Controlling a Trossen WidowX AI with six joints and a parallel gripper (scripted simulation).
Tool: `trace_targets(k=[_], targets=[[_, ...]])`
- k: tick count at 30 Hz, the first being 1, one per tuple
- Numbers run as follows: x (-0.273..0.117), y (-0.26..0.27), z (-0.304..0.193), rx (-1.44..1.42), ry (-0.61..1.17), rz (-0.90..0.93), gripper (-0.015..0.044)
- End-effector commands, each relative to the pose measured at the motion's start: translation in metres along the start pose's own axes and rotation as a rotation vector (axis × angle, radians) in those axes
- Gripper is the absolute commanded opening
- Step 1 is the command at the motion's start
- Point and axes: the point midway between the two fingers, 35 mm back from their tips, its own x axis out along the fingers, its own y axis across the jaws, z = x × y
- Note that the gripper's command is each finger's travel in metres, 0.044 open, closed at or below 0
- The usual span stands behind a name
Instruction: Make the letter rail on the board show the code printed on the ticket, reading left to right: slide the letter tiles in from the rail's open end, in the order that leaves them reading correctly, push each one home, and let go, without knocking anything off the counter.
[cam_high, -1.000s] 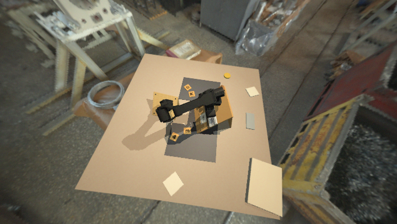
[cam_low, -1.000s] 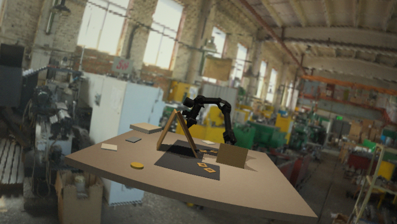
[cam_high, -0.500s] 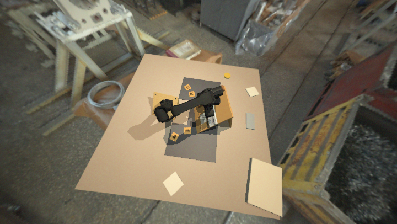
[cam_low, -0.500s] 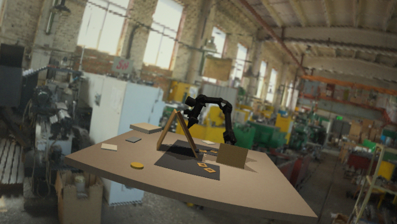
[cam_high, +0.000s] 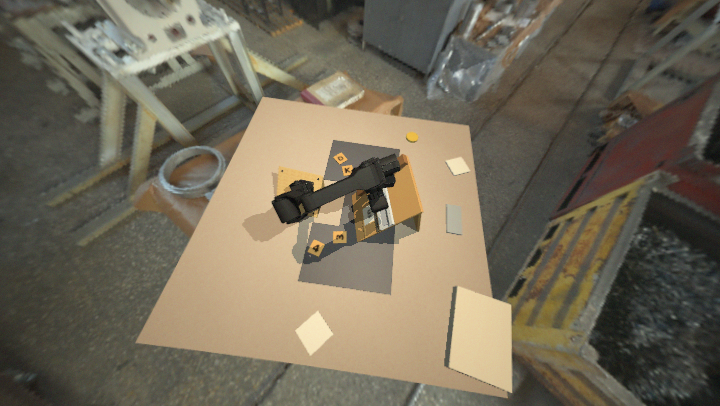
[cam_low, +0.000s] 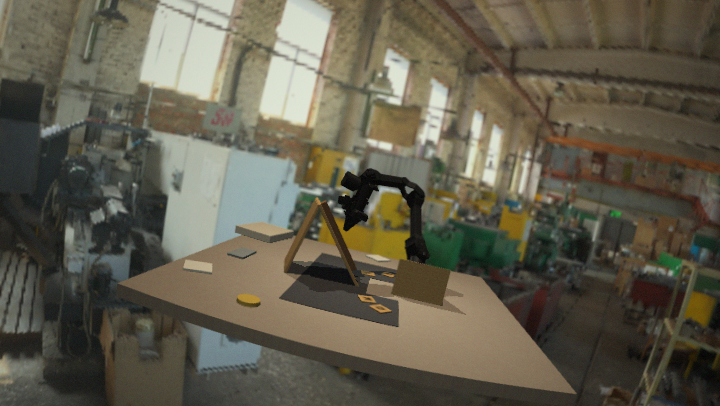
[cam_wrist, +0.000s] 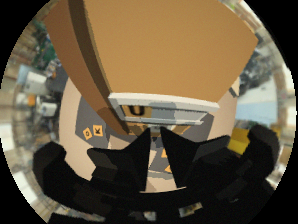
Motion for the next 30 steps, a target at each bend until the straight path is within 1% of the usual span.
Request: trace_targets(k=[1, 7, 12, 15, 17, 30], targets=[[-0.026, -0.012, -0.004, -0.232, -0.078, 0.029, 0.0157], [-0.071, -0.029, -0.021, -0.744, -0.242, 0.03, 0.0315], [-0.106, -0.042, -0.043, -1.169, -0.392, -0.04, 0.044], [-0.126, -0.05, -0.058, -1.424, -0.477, -0.127, 0.044], [-0.135, -0.053, -0.065, -1.535, -0.511, -0.177, 0.044], [-0.136, -0.053, -0.066, -1.549, -0.515, -0.184, 0.044]])
